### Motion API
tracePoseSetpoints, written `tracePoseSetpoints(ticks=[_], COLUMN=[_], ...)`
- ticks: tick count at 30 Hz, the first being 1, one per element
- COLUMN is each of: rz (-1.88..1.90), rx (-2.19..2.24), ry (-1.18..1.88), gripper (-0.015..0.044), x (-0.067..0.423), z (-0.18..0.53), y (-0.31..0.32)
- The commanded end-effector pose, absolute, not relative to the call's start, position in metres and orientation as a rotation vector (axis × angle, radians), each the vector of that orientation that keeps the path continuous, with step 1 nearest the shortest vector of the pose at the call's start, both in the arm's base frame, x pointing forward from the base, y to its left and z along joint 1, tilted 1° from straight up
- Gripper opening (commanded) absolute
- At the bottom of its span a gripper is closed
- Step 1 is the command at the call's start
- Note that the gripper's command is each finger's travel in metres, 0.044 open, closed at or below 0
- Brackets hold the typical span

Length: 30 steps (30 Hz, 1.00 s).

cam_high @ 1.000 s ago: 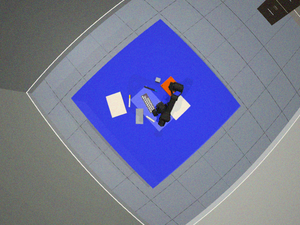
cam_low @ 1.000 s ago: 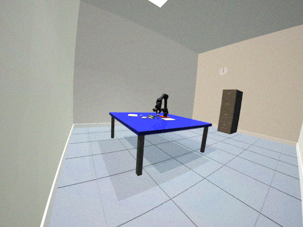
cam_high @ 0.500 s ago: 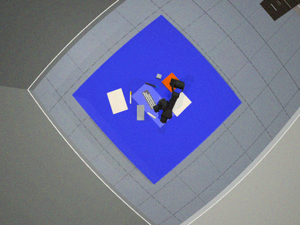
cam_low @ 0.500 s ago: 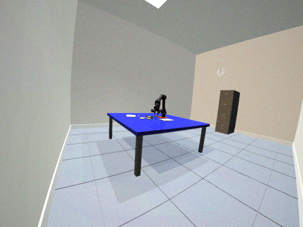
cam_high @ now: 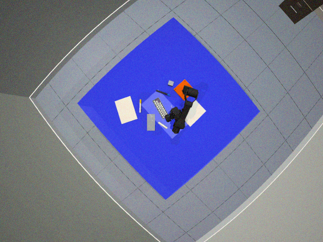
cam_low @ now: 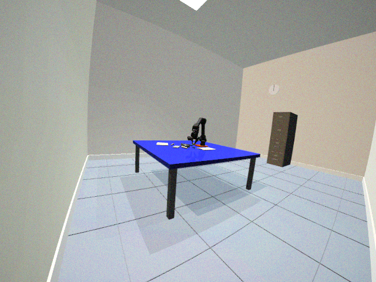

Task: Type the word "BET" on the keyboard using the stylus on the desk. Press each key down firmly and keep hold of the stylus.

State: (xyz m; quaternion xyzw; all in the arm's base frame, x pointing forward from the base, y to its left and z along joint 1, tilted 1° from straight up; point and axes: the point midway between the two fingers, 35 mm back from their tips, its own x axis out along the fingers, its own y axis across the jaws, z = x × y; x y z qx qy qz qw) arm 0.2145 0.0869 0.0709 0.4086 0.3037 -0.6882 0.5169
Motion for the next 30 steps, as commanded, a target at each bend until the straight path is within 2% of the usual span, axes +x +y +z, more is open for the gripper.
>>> tracePoseSetpoints(ticks=[1,30], rz=[-1.656,-1.656], rx=[0.977,0.977], ry=[0.725,0.725], gripper=[0.0150,0.0150], x=[0.214,0.215], z=[0.067,0.048], y=[0.086,0.087])
